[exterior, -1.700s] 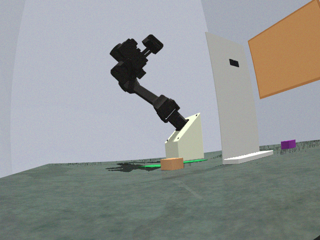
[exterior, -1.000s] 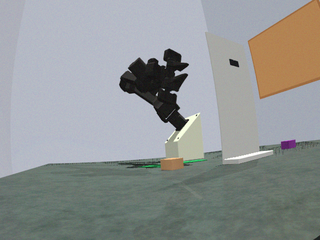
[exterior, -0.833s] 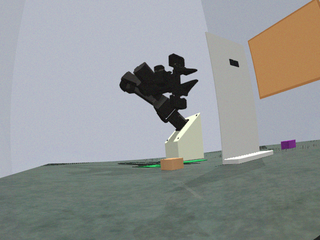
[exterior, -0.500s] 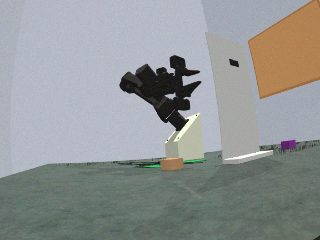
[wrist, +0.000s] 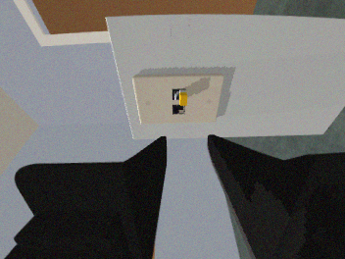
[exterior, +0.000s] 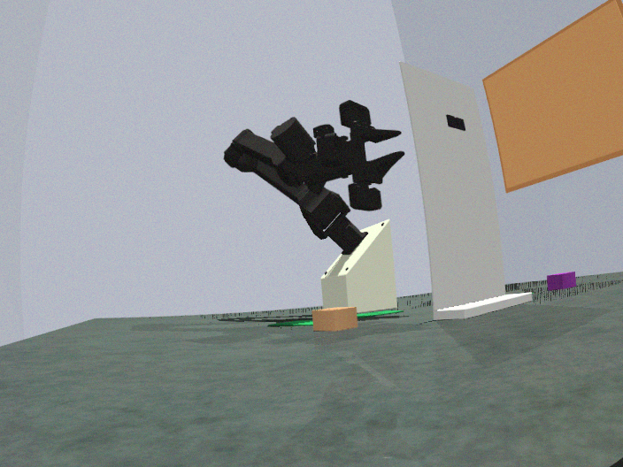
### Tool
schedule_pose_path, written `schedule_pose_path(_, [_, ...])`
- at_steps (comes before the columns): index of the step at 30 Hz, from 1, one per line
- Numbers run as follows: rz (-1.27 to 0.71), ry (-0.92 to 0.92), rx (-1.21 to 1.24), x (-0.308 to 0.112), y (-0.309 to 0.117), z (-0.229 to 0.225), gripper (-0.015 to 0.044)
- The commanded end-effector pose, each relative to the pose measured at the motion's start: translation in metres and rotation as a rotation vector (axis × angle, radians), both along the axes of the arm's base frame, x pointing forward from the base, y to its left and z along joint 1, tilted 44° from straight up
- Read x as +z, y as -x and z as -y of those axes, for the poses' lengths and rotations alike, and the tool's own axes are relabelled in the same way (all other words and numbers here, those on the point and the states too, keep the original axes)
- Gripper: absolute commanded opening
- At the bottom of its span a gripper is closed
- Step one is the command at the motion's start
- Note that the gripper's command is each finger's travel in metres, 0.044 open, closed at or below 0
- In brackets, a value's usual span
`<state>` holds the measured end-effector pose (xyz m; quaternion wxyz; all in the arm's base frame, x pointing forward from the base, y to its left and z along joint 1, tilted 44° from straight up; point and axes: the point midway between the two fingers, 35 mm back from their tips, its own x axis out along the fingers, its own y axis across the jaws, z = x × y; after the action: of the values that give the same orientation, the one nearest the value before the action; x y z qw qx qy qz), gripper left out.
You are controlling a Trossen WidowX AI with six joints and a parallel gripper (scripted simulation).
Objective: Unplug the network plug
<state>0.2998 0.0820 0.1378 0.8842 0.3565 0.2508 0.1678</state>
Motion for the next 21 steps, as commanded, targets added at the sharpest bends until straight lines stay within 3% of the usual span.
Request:
schedule_pose_path(1, [-0.004, -0.004, -0.006, -0.003, -0.013, -0.004, 0.0156])
schedule_pose_path(21, [-0.002, -0.004, -0.006, -0.008, -0.038, -0.013, 0.0156])
